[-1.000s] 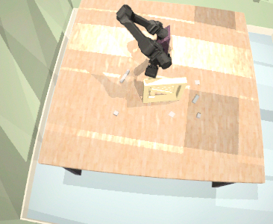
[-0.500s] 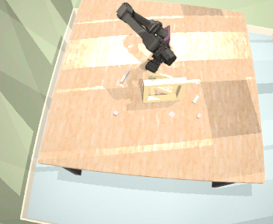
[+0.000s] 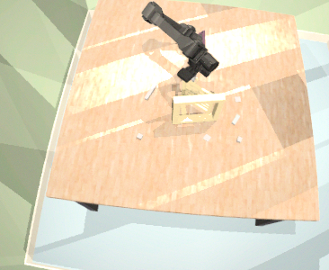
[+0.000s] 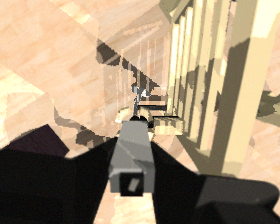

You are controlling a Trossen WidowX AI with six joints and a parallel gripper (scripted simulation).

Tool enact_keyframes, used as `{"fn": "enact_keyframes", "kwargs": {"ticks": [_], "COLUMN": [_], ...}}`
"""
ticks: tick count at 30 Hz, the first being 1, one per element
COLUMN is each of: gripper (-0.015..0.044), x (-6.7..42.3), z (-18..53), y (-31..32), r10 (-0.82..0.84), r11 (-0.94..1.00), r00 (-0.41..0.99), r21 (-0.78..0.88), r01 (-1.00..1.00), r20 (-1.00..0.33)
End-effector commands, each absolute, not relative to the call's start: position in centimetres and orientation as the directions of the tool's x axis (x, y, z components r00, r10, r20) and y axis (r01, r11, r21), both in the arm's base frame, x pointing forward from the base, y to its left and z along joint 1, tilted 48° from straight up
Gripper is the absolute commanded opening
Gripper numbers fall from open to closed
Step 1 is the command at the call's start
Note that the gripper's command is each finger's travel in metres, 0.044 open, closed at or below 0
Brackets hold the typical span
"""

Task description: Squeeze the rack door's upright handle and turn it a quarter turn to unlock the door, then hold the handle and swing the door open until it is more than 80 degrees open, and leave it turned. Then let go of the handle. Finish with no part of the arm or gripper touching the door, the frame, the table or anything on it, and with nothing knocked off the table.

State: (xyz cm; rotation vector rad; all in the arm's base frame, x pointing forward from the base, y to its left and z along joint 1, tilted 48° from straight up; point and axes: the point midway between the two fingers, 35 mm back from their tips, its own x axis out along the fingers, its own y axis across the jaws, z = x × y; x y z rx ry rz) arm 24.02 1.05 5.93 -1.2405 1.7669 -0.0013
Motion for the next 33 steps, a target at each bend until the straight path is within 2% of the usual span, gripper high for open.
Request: {"fn": "enact_keyframes", "kwargs": {"ticks": [1,33], "gripper": [0.0019,0.0019], "x": [23.7,21.1], "z": [5.4,0.6], "y": [1.5,6.1], "r10": [-0.731,-0.729], "r11": [0.518,0.663], "r00": [-0.037,-0.037], "r21": [-0.519,-0.691], "r01": [-0.68,-0.288], "r20": [-0.682,-0.684]}}
